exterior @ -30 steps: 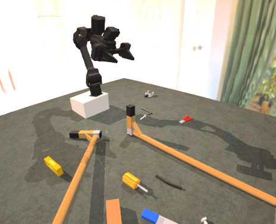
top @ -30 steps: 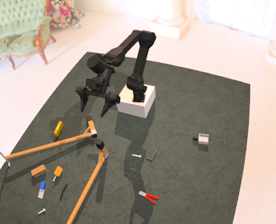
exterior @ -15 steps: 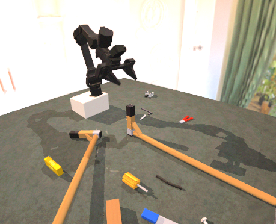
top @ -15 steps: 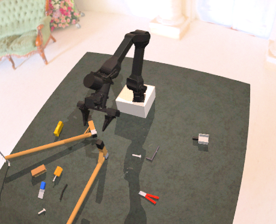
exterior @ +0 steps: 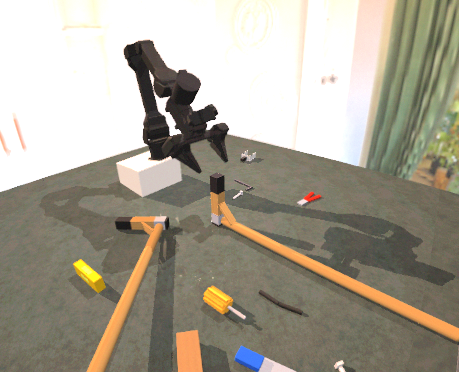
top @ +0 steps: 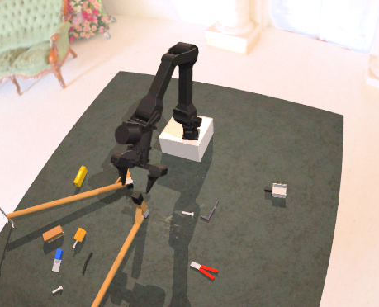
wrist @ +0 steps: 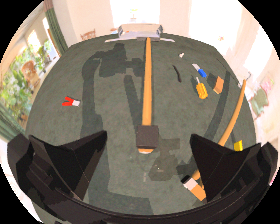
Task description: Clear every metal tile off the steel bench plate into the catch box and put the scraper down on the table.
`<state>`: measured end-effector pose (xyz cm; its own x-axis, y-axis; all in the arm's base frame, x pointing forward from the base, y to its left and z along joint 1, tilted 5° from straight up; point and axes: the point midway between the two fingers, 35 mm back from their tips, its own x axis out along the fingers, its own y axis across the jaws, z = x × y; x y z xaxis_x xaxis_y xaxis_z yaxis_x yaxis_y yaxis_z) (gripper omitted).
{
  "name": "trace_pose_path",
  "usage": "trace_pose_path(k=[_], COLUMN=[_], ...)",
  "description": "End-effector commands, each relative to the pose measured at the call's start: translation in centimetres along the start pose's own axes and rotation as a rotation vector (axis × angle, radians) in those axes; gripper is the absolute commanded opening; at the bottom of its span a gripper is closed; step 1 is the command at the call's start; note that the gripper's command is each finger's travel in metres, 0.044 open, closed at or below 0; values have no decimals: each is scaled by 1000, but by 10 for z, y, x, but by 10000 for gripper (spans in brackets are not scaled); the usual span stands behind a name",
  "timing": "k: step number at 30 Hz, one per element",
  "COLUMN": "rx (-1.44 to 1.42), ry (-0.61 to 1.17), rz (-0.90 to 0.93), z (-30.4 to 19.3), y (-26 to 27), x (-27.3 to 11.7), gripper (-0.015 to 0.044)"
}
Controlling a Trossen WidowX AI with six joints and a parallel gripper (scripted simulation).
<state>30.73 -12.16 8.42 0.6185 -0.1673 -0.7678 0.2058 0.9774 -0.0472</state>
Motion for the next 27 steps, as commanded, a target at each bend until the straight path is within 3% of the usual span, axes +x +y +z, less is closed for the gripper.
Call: trace_pose_path(k=[1,9,21,27], rx=[7,7,3,3], ry=[72,92,81,80], rz=[-7,-9,-5,-4], z=[-21,-25,2,2], y=[2,2,2,2], x=[16,18,-28,-31], gripper=[440,440,440,440])
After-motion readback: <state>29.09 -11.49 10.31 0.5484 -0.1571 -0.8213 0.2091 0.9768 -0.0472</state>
